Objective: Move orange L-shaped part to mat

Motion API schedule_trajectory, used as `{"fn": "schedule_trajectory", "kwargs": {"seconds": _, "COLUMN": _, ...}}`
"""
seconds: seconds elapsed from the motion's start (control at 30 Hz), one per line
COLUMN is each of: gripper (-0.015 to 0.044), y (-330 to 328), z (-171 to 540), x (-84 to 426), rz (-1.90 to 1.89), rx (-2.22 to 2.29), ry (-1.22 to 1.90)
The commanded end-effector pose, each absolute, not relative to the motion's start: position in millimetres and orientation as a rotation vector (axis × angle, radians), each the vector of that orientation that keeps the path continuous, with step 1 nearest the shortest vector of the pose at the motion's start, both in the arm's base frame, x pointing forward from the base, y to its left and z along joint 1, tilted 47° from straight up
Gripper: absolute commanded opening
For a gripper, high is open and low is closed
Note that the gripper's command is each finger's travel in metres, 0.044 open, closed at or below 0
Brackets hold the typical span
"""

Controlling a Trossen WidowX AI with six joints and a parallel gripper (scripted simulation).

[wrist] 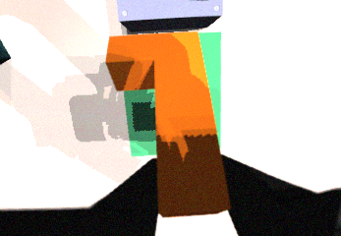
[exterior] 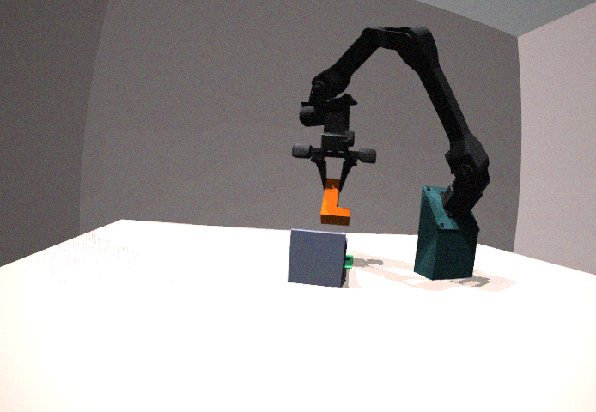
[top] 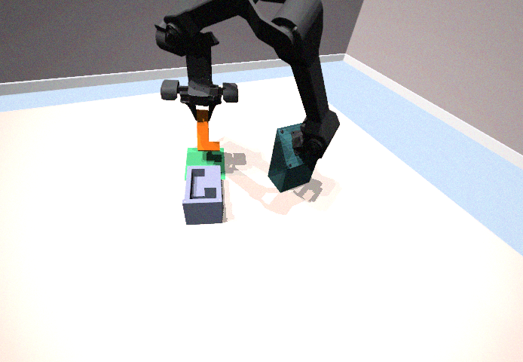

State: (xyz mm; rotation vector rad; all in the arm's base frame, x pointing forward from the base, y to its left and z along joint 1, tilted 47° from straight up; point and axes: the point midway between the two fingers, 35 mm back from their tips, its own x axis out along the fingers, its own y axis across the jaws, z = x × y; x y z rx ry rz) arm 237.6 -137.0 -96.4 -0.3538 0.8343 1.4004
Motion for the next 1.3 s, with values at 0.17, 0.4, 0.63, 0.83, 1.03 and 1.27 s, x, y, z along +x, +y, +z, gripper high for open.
{"fn": "schedule_trajectory", "kwargs": {"seconds": 0.17, "gripper": 0.0, "y": -146, "z": -105, "x": 233, "rz": 1.4, "rx": -0.365, "ry": 0.836}}
{"fn": "schedule_trajectory", "kwargs": {"seconds": 0.4, "gripper": 0.0, "y": -139, "z": -113, "x": 233, "rz": 1.4, "rx": -0.365, "ry": 0.836}}
{"fn": "schedule_trajectory", "kwargs": {"seconds": 0.63, "gripper": 0.0, "y": -131, "z": -120, "x": 233, "rz": 1.4, "rx": -0.365, "ry": 0.835}}
{"fn": "schedule_trajectory", "kwargs": {"seconds": 0.83, "gripper": 0.0, "y": -124, "z": -127, "x": 232, "rz": 1.4, "rx": -0.365, "ry": 0.835}}
{"fn": "schedule_trajectory", "kwargs": {"seconds": 1.03, "gripper": 0.0, "y": -117, "z": -133, "x": 232, "rz": 1.4, "rx": -0.365, "ry": 0.835}}
{"fn": "schedule_trajectory", "kwargs": {"seconds": 1.27, "gripper": 0.0, "y": -109, "z": -141, "x": 231, "rz": 1.401, "rx": -0.365, "ry": 0.834}}
